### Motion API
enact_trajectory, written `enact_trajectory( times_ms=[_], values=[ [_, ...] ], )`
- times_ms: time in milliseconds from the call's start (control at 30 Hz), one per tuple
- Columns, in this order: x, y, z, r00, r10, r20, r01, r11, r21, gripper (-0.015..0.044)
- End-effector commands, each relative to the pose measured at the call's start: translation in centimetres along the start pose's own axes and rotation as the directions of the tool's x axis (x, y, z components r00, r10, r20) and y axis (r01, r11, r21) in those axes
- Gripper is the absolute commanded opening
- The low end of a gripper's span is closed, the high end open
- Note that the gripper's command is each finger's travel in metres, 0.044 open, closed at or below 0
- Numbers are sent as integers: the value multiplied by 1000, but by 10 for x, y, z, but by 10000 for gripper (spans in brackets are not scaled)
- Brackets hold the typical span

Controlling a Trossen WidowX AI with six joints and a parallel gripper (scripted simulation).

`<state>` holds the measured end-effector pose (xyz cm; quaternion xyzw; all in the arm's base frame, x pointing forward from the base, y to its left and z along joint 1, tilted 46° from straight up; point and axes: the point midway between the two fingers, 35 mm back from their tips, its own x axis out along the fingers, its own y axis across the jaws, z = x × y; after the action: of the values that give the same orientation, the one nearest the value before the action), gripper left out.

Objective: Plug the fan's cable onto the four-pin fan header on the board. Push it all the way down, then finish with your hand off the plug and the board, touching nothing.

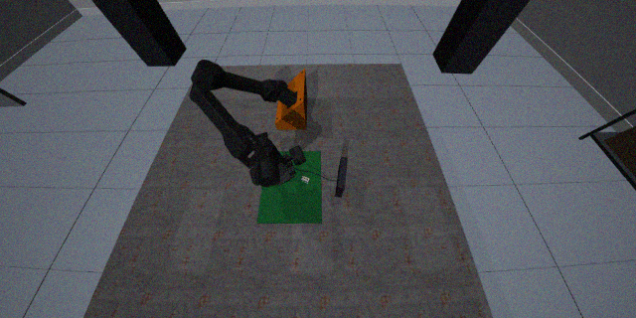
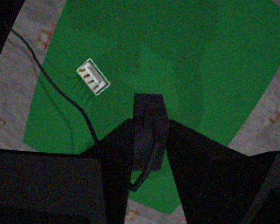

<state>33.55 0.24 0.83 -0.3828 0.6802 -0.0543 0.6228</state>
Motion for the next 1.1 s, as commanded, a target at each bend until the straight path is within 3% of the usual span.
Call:
enact_trajectory(
  times_ms=[0, 1067],
  values=[
    [6, 3, -2, 999, 33, 17, -33, 999, 0, 0],
    [36, 14, 4, 956, 192, 220, -200, 980, 13, 0]
  ],
)
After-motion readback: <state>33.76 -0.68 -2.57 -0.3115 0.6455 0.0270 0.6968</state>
